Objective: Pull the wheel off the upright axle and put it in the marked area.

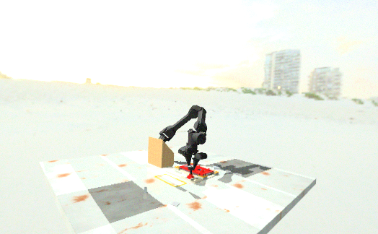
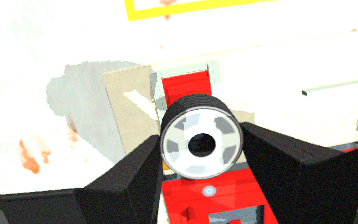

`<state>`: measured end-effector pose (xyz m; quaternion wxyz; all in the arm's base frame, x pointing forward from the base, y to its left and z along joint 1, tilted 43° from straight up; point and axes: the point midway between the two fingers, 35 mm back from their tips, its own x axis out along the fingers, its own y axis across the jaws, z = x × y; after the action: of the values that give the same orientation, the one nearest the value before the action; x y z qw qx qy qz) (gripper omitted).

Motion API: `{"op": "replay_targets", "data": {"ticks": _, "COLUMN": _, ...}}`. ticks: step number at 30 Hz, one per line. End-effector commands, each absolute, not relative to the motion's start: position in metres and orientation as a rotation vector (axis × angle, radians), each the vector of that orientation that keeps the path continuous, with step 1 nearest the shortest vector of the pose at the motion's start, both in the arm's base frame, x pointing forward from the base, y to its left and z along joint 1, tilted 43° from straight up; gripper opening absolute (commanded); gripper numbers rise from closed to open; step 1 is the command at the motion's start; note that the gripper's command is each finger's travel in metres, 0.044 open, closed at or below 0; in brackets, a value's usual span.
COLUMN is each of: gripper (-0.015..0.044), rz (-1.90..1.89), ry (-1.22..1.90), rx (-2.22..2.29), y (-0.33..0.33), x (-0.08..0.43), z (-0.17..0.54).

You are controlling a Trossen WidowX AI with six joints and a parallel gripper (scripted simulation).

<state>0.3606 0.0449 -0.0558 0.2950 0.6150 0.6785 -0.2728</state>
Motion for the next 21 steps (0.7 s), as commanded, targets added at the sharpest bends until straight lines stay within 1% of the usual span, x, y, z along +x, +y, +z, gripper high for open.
{"op": "replay_targets", "data": {"ticks": 1, "gripper": 0.0, "rz": -0.724, "ry": 1.803, "rx": 1.633, "y": 0.0431, "x": 0.3609, "z": -0.0547}}
{"op": "replay_targets", "data": {"ticks": 21, "gripper": 0.0, "rz": -0.724, "ry": 1.801, "rx": 1.635, "y": 0.037, "x": 0.3614, "z": -0.0481}}
